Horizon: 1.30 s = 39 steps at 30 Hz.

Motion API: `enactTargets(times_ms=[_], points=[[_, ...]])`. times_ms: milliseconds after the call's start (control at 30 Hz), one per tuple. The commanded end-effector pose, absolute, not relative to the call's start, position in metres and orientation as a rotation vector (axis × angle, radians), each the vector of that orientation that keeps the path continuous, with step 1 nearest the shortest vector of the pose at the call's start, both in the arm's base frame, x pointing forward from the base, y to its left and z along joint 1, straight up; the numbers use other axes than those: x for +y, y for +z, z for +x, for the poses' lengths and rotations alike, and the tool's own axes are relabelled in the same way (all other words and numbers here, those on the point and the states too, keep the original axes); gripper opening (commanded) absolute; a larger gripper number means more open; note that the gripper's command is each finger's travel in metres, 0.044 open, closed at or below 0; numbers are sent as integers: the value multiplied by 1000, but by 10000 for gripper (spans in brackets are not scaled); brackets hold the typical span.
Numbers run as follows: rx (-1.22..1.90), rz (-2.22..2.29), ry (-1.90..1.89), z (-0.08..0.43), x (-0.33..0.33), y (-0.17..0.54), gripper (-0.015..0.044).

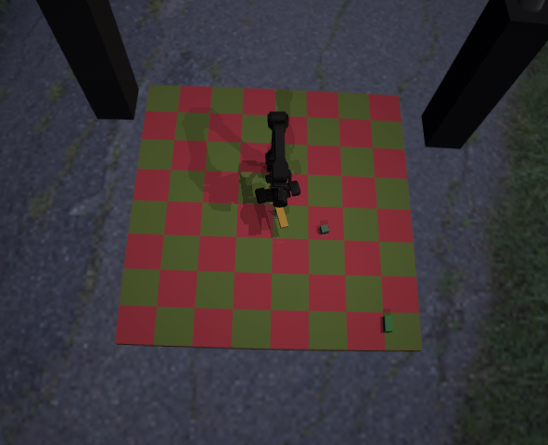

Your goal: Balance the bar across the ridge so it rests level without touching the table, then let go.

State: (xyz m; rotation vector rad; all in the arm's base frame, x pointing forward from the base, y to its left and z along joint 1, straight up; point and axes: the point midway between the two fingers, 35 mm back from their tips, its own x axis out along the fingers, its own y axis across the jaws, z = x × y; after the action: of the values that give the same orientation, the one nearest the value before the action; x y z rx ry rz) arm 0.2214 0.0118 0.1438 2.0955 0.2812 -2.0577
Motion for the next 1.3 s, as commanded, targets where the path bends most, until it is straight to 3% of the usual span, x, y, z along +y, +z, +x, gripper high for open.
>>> enactTargets(times_ms=[0, 1267], points=[[251, 2113, -2075, 218, 17, 143, 0], [250, 2114, -2076, 218, 19, 101, 0]])
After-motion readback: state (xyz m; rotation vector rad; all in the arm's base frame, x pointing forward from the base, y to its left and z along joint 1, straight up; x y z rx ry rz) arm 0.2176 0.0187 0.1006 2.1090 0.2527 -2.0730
